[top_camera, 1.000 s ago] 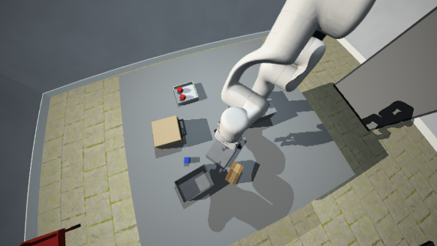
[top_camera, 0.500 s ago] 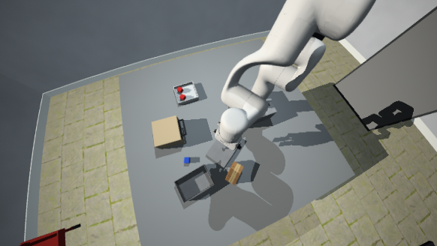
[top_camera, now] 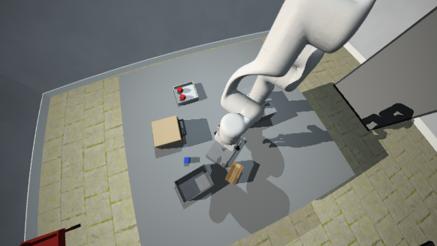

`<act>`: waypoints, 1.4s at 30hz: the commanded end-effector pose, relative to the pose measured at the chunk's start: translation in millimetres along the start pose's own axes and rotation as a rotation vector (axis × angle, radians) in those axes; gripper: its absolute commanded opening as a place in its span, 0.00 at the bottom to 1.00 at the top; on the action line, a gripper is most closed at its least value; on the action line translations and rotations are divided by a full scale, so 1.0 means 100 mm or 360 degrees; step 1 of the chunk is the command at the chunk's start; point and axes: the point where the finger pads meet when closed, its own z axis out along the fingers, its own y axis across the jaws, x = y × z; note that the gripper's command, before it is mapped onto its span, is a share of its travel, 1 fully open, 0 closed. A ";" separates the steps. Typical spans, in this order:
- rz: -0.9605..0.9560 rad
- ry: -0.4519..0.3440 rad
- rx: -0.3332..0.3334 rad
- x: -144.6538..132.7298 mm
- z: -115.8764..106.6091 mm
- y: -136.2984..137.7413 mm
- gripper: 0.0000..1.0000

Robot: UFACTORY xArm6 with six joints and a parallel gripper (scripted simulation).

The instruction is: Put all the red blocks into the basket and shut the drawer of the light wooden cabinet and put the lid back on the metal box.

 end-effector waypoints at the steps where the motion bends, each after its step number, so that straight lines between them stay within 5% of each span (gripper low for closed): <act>1: 0.0000 -0.0003 0.0000 -0.01 0.13 0.00 0.44; 23: 0.0000 -0.0003 0.0000 -0.02 0.75 0.00 0.44; 42: 0.0000 -0.0003 0.0000 -0.02 0.83 0.00 0.44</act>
